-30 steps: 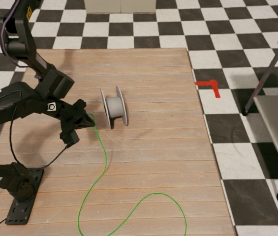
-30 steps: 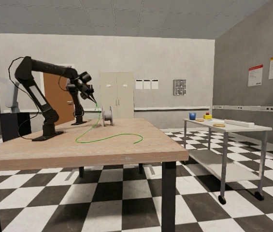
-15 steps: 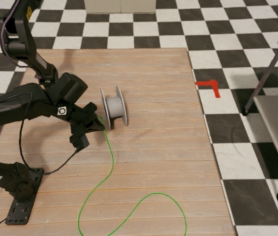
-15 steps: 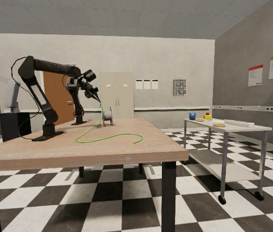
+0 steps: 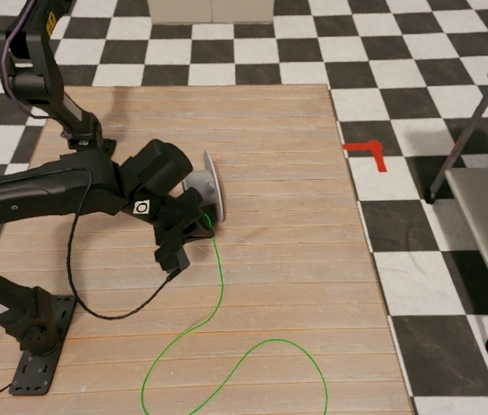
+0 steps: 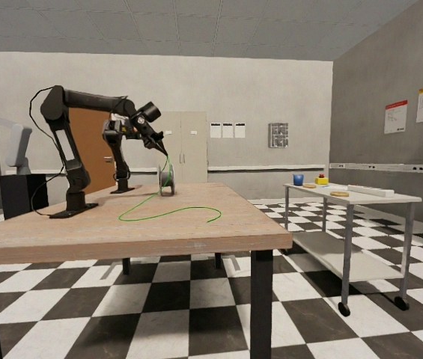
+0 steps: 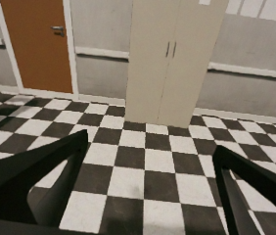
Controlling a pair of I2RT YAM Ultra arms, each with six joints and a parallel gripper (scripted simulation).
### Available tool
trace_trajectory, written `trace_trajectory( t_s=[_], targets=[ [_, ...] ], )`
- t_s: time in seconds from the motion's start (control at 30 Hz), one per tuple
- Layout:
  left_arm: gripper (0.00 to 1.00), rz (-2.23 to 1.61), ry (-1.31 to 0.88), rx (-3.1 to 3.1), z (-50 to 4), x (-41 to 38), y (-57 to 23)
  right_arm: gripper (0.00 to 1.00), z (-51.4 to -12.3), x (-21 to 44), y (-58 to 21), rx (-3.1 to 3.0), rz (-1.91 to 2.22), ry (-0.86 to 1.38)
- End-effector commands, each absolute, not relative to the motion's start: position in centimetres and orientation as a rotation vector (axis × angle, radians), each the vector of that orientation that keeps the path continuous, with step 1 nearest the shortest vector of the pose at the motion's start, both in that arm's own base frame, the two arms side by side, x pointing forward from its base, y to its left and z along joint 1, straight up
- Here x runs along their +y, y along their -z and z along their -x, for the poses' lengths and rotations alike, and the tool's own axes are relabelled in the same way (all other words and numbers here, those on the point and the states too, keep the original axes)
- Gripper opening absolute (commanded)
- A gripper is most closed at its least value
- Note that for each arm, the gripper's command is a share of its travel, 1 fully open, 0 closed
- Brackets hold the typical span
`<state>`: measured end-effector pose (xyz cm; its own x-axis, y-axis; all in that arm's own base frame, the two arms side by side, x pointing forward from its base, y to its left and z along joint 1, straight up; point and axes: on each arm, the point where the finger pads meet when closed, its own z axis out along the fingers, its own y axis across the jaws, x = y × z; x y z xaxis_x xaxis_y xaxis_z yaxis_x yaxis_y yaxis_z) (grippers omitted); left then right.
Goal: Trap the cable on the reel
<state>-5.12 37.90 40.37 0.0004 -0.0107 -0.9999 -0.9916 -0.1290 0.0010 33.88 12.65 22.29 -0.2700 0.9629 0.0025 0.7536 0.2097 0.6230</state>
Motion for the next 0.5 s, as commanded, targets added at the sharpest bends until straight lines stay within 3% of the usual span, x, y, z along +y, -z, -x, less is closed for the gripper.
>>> trace_trajectory(
  t_s=[0.0,0.47],
  targets=[
    [1.00,1.317,-1.296,1.149,5.0,37.9,-40.0,0.00,-35.4,12.2,-23.6,2.123,-1.555,-0.765],
    [1.00,1.317,-1.296,1.149,5.0,37.9,-40.0,0.00,-38.3,10.4,-24.2,2.122,-1.555,-0.767]
  ],
)
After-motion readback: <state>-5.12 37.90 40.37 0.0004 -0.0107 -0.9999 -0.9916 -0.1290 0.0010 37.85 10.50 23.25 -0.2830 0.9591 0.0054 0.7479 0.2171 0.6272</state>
